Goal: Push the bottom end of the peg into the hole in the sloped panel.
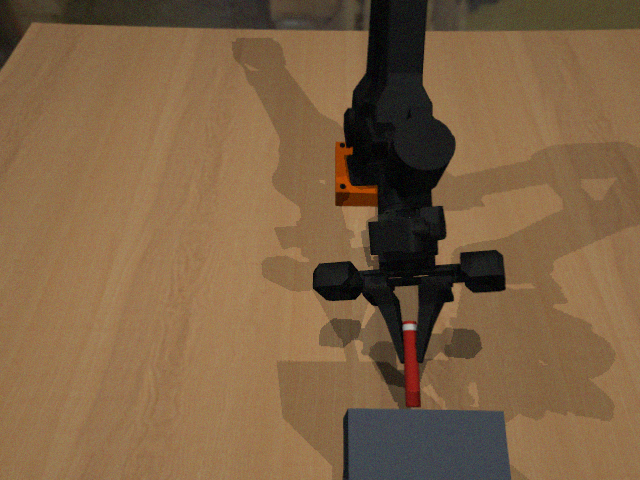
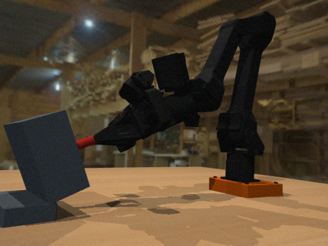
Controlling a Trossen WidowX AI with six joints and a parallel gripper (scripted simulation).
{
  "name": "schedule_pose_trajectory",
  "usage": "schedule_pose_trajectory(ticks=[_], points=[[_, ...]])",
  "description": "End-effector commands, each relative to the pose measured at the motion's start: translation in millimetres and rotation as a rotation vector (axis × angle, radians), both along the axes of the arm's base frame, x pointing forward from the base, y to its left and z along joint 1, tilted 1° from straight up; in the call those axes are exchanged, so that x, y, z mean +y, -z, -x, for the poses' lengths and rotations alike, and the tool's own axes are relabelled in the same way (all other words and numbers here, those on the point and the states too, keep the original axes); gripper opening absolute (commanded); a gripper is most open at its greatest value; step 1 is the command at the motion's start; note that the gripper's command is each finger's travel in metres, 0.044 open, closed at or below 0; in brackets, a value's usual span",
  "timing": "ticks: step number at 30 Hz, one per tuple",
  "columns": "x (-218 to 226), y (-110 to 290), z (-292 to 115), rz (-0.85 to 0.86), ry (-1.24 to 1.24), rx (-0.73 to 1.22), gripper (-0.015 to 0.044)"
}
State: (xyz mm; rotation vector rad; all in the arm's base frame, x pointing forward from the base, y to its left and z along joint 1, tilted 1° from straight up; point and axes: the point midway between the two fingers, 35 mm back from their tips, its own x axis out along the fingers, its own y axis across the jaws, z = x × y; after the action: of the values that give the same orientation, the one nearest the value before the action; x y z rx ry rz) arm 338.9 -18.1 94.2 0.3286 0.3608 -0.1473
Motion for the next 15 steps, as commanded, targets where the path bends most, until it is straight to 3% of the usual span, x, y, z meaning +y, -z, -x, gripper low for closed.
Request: schedule_pose_trajectory(ticks=[1, 15], points=[[0.0, 0.2, 0.4, 0.000, 0.000, 0.001, 0.0000], [0.4, -3.5, -2.4, 0.000, 0.000, 0.000, 0.0000]])
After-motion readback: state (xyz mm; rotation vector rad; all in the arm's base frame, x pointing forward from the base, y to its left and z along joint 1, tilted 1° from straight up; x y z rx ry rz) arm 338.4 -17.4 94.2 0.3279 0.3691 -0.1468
